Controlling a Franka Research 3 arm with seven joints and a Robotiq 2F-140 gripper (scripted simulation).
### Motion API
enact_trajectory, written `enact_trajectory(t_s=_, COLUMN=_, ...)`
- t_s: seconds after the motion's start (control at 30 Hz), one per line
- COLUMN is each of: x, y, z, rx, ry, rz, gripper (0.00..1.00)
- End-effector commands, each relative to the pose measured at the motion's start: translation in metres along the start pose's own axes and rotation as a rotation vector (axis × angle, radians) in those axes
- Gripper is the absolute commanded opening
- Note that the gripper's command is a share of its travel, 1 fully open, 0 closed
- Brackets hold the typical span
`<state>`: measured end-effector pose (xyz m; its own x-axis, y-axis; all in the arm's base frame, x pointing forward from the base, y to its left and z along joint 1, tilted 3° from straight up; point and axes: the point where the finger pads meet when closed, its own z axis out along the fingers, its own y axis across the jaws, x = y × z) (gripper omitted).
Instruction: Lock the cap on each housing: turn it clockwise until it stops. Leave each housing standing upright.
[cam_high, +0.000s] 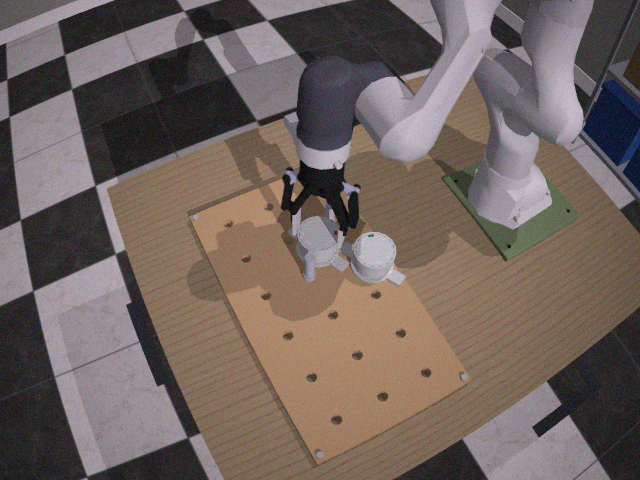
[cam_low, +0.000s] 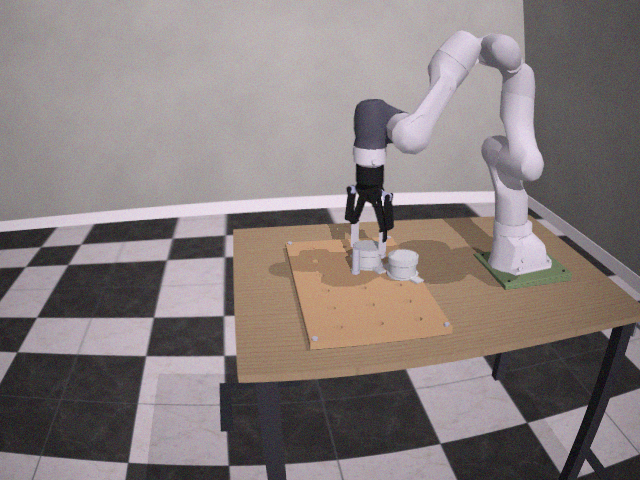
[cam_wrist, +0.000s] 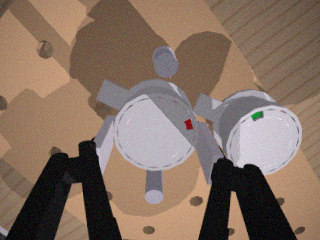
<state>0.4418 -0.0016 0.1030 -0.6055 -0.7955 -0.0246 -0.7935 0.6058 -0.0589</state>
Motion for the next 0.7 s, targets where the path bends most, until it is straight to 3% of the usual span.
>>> enact_trajectory(t_s=0.0, x=0.0018, y=0.0029, z=0.0019, rx=-0.004, ry=0.006, rz=0.000, gripper=0.10)
enact_trajectory(t_s=0.27, x=0.0018, y=0.0029, z=0.0019, rx=-0.004, ry=0.006, rz=0.000, gripper=0.10)
enact_trajectory(t_s=0.3, x=0.0018, y=0.0029, z=0.0019, rx=-0.004, ry=0.006, rz=0.000, gripper=0.78)
enact_trajectory(t_s=0.67, x=0.0018, y=0.0029, z=0.0019, rx=-0.004, ry=0.006, rz=0.000, gripper=0.78)
